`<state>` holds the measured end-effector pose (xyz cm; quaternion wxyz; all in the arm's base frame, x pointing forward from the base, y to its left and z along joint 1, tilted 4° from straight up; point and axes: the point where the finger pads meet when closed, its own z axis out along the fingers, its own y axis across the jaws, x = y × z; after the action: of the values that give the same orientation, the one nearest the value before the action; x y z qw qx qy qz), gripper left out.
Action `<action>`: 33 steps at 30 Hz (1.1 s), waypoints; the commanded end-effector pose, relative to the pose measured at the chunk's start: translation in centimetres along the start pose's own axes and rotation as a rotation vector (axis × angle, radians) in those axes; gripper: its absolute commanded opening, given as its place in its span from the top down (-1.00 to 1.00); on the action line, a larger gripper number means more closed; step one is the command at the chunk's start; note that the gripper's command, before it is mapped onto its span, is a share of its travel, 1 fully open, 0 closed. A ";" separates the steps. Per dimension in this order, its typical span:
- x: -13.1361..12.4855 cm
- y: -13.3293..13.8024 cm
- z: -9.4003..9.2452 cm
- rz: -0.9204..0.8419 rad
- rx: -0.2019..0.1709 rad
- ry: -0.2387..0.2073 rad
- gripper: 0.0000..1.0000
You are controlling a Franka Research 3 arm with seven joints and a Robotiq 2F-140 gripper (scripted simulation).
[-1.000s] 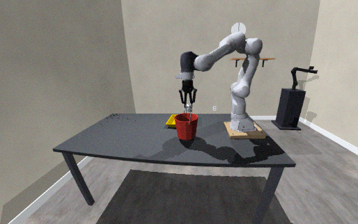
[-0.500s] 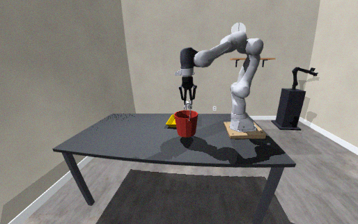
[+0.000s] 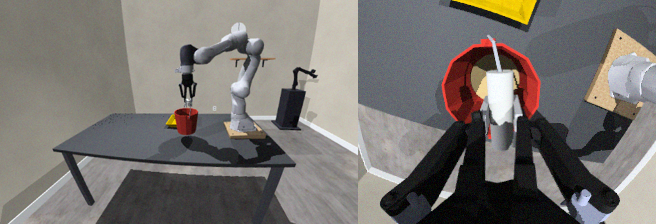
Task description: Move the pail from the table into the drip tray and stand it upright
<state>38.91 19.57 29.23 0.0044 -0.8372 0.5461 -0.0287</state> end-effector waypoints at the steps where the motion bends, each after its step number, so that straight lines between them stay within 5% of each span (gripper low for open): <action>1: -0.1 -0.1 -0.9 -0.004 0.009 -0.002 1.00; 33: -0.1 -0.1 -1.7 -0.004 0.009 -0.002 1.00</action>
<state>38.65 19.53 30.29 0.0018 -0.8370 0.5465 -0.0264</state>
